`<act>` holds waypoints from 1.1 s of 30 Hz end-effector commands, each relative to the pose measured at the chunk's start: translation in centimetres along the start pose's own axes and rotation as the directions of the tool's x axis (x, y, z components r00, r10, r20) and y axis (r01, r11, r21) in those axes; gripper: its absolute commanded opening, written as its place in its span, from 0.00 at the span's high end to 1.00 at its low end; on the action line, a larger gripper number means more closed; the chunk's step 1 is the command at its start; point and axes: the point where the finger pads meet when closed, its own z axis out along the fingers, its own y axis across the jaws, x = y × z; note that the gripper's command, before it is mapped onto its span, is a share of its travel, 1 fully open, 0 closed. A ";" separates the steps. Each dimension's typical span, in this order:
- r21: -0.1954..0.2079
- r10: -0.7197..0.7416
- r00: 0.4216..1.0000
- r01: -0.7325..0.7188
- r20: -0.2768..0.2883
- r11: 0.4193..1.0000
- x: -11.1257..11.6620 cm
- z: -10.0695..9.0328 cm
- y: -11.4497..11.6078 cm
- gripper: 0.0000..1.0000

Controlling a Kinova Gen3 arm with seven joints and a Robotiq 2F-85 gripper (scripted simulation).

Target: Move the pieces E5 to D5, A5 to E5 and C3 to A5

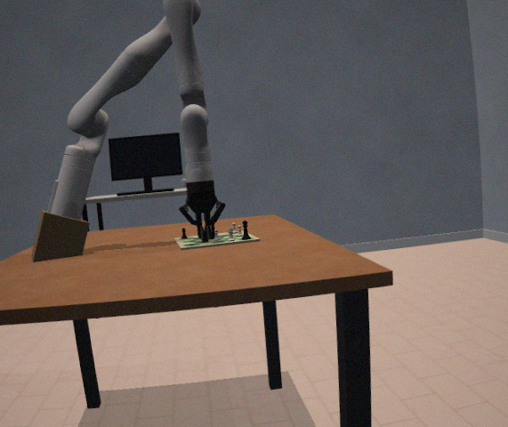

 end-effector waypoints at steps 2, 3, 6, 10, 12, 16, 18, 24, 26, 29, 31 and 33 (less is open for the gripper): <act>-0.001 0.000 1.000 0.000 0.001 1.000 0.0 0.0 0.0 1.00; -0.001 0.000 1.000 0.000 0.001 1.000 0.0 0.0 0.0 1.00; -0.001 0.000 1.000 0.000 0.001 1.000 0.0 0.0 0.0 1.00; -0.001 0.000 1.000 0.000 0.001 1.000 0.0 0.0 0.0 1.00; -0.001 0.000 1.000 0.000 0.001 1.000 0.0 0.0 0.0 1.00; -0.001 0.000 1.000 0.000 0.001 1.000 0.0 0.0 0.0 1.00; -0.001 0.000 1.000 0.000 0.001 1.000 0.0 0.0 0.0 1.00; -0.001 0.000 1.000 0.000 0.001 1.000 0.0 0.2 0.0 1.00; -0.001 0.000 1.000 0.000 0.001 1.000 0.0 0.2 0.0 1.00; -0.001 0.000 1.000 0.000 0.001 1.000 0.0 0.3 0.0 1.00; -0.001 0.000 1.000 0.000 0.001 1.000 0.0 0.3 0.0 1.00; -0.001 0.000 1.000 0.000 0.001 1.000 0.0 0.3 0.0 1.00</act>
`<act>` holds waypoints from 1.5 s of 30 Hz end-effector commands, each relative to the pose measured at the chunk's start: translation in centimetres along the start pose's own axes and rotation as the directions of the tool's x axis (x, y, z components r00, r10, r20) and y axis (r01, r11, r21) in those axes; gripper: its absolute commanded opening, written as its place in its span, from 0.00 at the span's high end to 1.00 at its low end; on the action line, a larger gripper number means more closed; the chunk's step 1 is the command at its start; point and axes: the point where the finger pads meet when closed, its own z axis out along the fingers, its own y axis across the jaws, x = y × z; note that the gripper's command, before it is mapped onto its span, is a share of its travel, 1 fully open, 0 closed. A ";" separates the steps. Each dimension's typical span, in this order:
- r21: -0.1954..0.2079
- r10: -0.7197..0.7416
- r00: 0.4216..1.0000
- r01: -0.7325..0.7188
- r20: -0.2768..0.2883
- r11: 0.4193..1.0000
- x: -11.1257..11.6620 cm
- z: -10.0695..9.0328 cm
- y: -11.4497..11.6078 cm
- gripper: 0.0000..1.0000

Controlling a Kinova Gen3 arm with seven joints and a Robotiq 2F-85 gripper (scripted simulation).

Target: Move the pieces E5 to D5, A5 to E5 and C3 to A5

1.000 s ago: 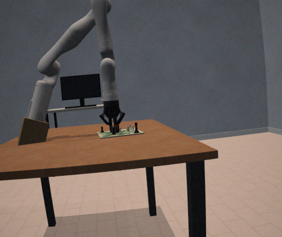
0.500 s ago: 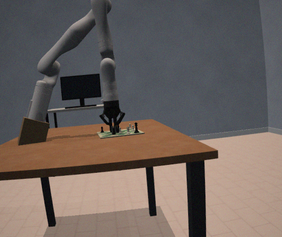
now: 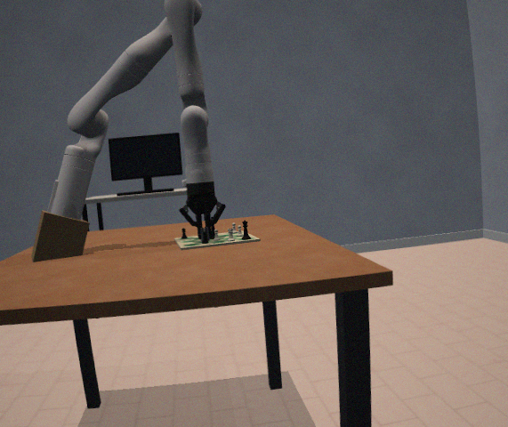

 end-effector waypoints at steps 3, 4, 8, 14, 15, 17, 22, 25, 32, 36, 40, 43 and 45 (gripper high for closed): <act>0.000 0.000 1.000 0.000 0.000 1.000 0.0 0.0 0.0 1.00; 0.000 0.000 1.000 0.000 0.000 1.000 0.0 0.0 0.0 1.00; 0.000 0.000 1.000 0.000 0.000 1.000 0.0 0.0 0.0 1.00; 0.000 0.000 1.000 0.000 0.000 1.000 0.0 0.0 0.0 1.00; 0.000 0.000 1.000 0.000 0.000 1.000 0.0 0.0 0.0 1.00; 0.000 0.000 1.000 0.000 0.000 1.000 0.0 0.0 0.0 1.00; 0.000 0.000 1.000 0.000 0.000 1.000 0.0 0.0 0.0 1.00; 0.000 0.000 1.000 0.000 0.000 1.000 0.0 0.0 0.0 1.00; 0.000 0.000 1.000 0.000 0.000 1.000 0.0 0.0 0.0 1.00; 0.000 0.000 1.000 0.000 0.000 1.000 0.0 0.0 0.0 1.00; 0.000 0.000 1.000 0.000 0.000 1.000 0.0 0.0 0.0 0.93; 0.000 0.000 1.000 0.000 0.000 1.000 0.0 0.0 0.0 0.87; 0.000 0.000 1.000 0.000 0.000 1.000 0.0 0.0 0.0 0.80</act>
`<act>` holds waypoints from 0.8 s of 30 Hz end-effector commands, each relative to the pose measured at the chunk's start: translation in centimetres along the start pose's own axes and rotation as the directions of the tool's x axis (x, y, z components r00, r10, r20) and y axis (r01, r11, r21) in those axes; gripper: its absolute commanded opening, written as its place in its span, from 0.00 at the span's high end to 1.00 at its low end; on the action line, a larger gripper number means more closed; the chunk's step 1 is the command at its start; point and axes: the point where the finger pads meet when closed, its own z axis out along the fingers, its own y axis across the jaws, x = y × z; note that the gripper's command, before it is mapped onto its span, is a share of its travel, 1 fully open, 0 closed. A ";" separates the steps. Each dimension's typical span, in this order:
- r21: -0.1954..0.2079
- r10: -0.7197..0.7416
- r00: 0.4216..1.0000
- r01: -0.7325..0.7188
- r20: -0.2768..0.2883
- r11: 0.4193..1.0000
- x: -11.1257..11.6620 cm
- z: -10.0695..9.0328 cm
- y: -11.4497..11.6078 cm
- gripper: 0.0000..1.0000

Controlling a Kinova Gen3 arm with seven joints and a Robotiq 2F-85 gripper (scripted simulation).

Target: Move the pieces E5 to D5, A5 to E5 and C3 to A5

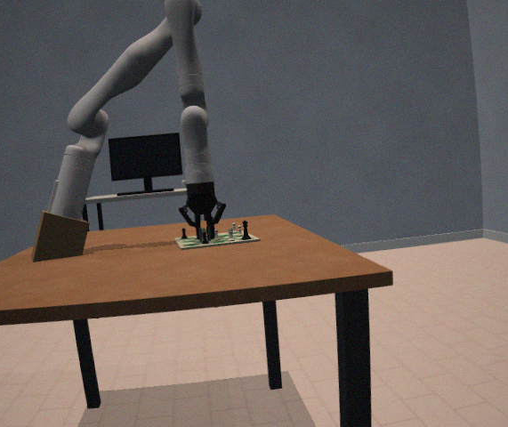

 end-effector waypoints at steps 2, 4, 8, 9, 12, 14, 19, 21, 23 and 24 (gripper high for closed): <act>-0.001 0.000 1.000 0.000 0.001 1.000 0.0 0.0 0.0 0.73; -0.001 0.000 1.000 0.000 0.001 1.000 0.0 0.0 0.0 0.73; -0.001 0.000 1.000 0.000 0.001 1.000 0.0 0.0 0.0 0.66; -0.001 0.000 1.000 0.000 0.001 1.000 0.0 0.0 0.0 0.66; -0.001 0.000 1.000 0.000 0.001 1.000 0.0 0.0 0.0 0.66; -0.001 0.000 1.000 0.000 0.001 1.000 0.0 0.0 0.0 0.66; -0.001 0.000 1.000 0.000 0.001 1.000 0.0 -0.2 0.0 0.66; -0.001 0.000 1.000 0.000 0.001 1.000 0.0 -0.2 0.0 0.66; -0.001 0.000 1.000 0.000 0.001 1.000 0.0 -0.6 0.0 0.66; -0.001 0.000 1.000 0.000 0.001 1.000 0.0 -0.9 0.0 0.66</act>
